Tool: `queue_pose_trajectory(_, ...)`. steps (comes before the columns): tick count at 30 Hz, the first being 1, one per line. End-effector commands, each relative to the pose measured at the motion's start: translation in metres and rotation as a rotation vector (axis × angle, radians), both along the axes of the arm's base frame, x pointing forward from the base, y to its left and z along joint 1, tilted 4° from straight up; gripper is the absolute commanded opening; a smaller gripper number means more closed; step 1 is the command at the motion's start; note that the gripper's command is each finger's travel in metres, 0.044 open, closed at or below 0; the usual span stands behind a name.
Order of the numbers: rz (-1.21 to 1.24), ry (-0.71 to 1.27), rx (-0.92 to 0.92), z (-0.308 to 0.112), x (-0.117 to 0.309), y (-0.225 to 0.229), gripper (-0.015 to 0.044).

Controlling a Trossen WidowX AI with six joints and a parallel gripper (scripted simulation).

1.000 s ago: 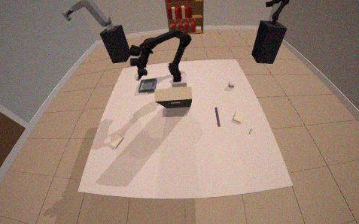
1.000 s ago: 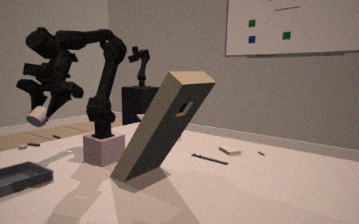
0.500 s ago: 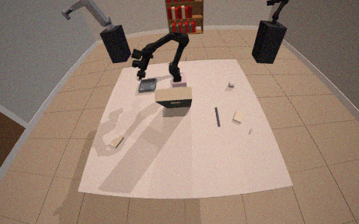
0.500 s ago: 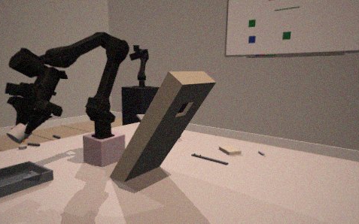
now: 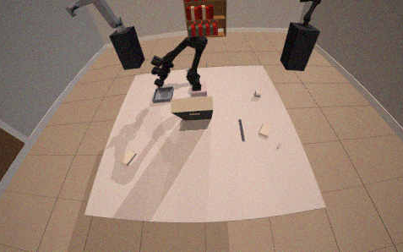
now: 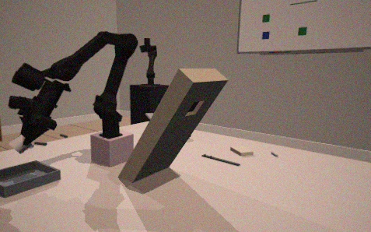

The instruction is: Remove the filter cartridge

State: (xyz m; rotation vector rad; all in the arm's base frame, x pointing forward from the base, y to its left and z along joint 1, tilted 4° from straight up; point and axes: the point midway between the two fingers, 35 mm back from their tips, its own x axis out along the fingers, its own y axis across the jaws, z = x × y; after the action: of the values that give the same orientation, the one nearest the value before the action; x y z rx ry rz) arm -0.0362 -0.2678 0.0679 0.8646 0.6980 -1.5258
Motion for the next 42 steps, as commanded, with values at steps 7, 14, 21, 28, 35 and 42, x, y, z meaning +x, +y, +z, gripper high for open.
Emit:
queue_pose_trajectory(7,-0.032,-0.008,-0.005,-0.022,-0.007,-0.003,0.0)
queue_pose_trajectory(14,-0.032,-0.008,-0.005,-0.048,-0.006,-0.005,0.0)
queue_pose_trajectory(21,-0.032,-0.009,-0.005,-0.073,-0.005,-0.004,0.0)
queue_pose_trajectory(28,-0.025,-0.011,0.002,-0.078,-0.003,-0.002,0.0079)
queue_pose_trajectory(35,-0.025,-0.011,0.002,-0.078,-0.003,-0.002,0.0263)
queue_pose_trajectory(42,-0.025,-0.011,0.002,-0.078,-0.003,-0.002,0.044)
